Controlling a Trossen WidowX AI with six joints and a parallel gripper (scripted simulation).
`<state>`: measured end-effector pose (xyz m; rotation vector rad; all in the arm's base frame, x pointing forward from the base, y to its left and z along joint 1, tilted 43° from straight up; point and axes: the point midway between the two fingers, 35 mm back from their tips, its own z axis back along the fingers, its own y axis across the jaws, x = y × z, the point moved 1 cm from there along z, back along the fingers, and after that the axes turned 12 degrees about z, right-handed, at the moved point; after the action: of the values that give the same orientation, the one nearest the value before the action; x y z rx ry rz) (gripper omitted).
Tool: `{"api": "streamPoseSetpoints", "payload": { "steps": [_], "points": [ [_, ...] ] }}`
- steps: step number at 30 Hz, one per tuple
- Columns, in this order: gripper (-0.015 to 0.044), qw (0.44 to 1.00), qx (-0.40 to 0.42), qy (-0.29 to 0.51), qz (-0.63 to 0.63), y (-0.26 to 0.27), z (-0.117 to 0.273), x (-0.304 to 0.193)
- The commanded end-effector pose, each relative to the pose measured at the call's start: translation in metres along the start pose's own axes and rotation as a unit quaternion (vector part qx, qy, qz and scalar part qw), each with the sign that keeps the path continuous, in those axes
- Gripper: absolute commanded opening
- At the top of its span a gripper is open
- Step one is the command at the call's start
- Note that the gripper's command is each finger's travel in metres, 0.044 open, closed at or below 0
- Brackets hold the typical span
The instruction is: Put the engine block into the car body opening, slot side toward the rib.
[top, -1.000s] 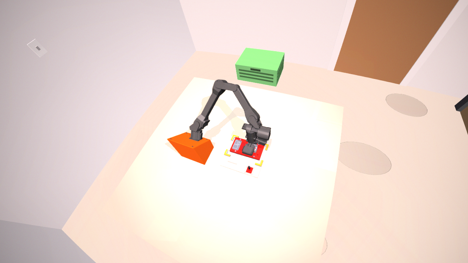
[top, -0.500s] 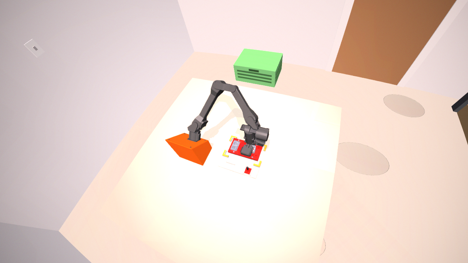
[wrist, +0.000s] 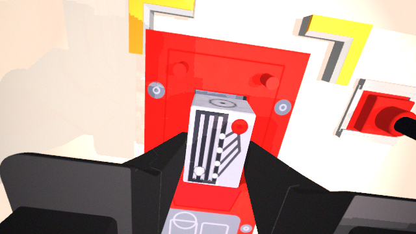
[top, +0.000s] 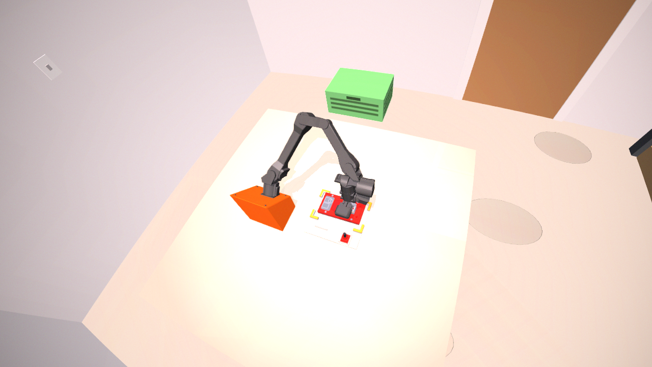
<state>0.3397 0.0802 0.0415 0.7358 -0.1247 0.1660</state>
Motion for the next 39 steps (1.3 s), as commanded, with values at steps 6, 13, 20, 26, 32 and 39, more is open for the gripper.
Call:
{"api": "streamPoseSetpoints", "payload": {
  "steps": [6,13,20,26,32,39],
  "points": [
    [0.0158,1.0,0.001,-0.001,-0.002,0.0001,-0.0017,0.0001],
    [0.0158,1.0,0.001,-0.001,-0.002,0.0001,-0.0028,0.0],
    [0.0158,1.0,0.001,-0.001,-0.002,0.0001,-0.0038,0.0],
    [0.0158,1.0,0.001,-0.001,-0.002,0.0001,-0.0047,0.0],
    [0.0158,1.0,0.001,-0.001,-0.002,0.0002,-0.0056,0.0],
    [0.0158,1.0,0.001,-0.001,-0.002,0.0002,-0.0067,0.0]
  ]
}}
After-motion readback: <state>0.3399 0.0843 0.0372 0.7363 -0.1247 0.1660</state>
